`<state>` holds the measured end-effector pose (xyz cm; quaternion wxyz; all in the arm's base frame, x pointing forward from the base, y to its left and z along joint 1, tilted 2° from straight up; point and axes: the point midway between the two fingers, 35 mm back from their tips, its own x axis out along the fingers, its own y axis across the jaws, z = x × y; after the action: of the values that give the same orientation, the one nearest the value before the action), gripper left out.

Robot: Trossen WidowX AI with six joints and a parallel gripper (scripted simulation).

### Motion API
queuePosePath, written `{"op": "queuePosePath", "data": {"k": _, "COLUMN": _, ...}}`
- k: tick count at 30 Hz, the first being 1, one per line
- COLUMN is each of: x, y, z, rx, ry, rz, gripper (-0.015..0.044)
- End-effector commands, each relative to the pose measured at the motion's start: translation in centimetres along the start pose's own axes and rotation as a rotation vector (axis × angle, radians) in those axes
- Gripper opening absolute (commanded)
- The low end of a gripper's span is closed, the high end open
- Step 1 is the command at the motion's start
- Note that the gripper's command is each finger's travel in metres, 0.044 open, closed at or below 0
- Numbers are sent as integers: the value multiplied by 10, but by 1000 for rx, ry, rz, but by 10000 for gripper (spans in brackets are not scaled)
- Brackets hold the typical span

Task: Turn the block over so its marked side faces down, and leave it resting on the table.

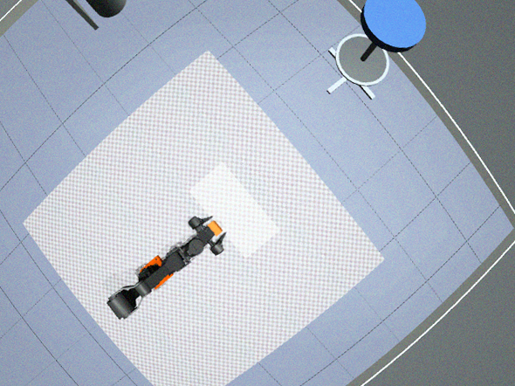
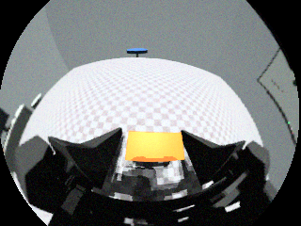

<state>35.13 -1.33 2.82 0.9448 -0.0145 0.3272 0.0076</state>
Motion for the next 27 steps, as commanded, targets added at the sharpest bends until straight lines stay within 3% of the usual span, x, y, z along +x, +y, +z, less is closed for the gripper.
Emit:
{"op": "queuePosePath", "data": {"k": 1, "x": -53, "y": 0, "z": 40, "rx": -4, "ry": 200, "rz": -14, "gripper": 440}}
{"op": "queuePosePath", "data": {"k": 8, "x": -74, "y": 1, "z": 37, "rx": -6, "ry": 289, "rz": -13, "gripper": 440}}
{"op": "queuePosePath", "data": {"k": 20, "x": -74, "y": 1, "z": 38, "rx": -6, "ry": 295, "rz": -13, "gripper": 440}}
{"op": "queuePosePath", "data": {"k": 27, "x": -66, "y": 0, "z": 58, "rx": -3, "ry": 510, "rz": -10, "gripper": 440}}
